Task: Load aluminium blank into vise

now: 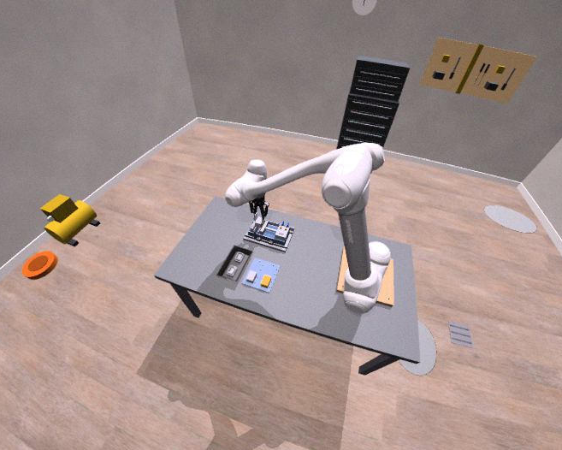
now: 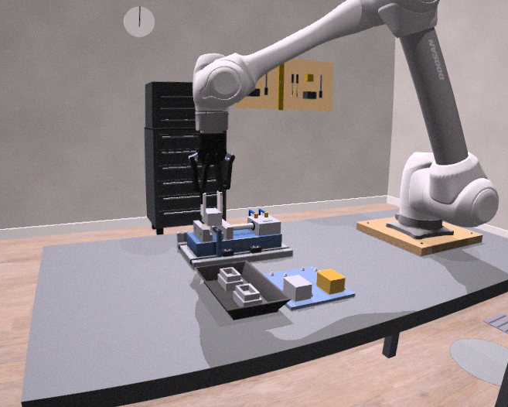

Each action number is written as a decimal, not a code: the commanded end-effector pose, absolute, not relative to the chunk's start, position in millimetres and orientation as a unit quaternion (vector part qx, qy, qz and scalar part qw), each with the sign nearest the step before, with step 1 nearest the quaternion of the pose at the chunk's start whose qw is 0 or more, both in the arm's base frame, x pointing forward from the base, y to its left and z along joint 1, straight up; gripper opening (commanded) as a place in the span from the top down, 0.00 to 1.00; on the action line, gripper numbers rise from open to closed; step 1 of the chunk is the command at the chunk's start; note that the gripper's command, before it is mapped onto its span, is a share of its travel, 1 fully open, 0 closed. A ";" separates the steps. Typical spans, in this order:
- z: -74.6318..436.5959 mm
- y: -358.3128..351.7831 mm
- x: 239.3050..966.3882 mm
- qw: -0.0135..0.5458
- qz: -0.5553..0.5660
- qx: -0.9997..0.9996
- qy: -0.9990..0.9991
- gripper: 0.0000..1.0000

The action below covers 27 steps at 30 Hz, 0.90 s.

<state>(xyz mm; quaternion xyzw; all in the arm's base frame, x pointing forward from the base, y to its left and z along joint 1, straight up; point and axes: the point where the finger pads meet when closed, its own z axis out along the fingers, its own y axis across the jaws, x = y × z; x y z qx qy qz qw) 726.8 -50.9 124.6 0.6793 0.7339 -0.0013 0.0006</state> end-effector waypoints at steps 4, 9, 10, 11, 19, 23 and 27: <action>122.7 -50.9 726.7 0.001 -0.001 0.679 0.734 1.00; 120.7 -50.9 726.7 0.001 -0.001 0.679 0.734 1.00; 120.3 -50.9 726.7 0.001 -0.001 0.679 0.734 1.00; 119.9 -50.9 726.7 0.001 -0.001 0.679 0.734 1.00; 117.5 -50.9 726.8 0.001 -0.001 0.679 0.734 1.00; 116.0 -50.9 726.7 0.001 -0.001 0.679 0.734 1.00; 114.6 -50.9 726.8 0.001 -0.001 0.679 0.734 1.00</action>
